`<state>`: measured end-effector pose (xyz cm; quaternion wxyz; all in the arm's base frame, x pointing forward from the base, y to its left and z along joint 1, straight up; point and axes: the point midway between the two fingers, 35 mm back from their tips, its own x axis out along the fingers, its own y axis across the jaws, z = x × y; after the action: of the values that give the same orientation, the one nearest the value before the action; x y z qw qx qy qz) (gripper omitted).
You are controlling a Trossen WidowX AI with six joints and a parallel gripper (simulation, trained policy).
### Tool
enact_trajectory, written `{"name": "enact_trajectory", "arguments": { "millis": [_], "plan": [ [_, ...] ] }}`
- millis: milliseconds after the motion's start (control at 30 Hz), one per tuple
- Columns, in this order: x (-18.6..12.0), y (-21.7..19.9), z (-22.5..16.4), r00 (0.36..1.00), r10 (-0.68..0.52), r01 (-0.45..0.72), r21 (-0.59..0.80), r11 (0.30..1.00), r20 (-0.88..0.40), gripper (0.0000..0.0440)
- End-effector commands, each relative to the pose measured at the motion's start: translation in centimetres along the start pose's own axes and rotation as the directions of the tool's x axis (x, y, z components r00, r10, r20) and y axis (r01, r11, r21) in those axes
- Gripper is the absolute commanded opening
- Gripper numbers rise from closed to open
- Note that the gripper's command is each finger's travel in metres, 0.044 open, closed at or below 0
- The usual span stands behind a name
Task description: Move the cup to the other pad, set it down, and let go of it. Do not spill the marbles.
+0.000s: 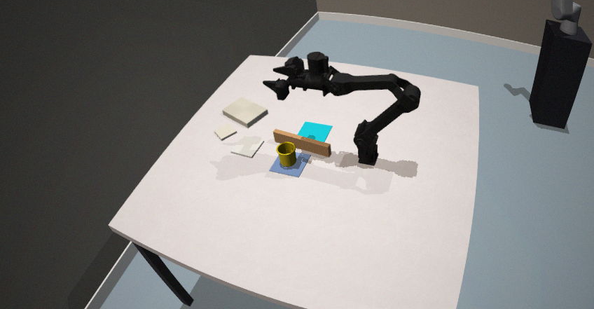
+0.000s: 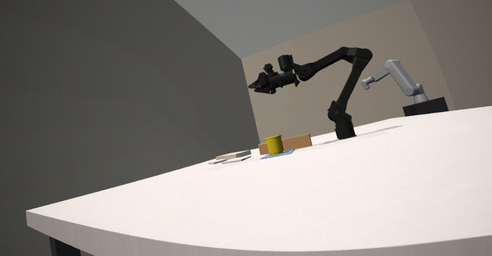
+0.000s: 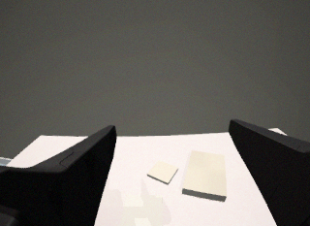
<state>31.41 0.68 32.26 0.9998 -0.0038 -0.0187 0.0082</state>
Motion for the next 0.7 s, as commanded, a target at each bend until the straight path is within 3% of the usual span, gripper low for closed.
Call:
{"name": "enact_trajectory", "arguments": {
  "millis": [0, 367, 667],
  "plan": [
    [0.0, 0.1, 0.1, 1.000, 0.002, -0.002, 0.001, 1.000, -0.001, 0.0374],
    [0.1, 0.6, 0.0, 0.997, 0.018, -0.015, 0.040, 0.999, -0.073, 0.0096],
    [0.6, 1.7, 0.0, 0.986, 0.054, -0.034, 0.123, 0.992, -0.159, 0.0116]
  ]
}}
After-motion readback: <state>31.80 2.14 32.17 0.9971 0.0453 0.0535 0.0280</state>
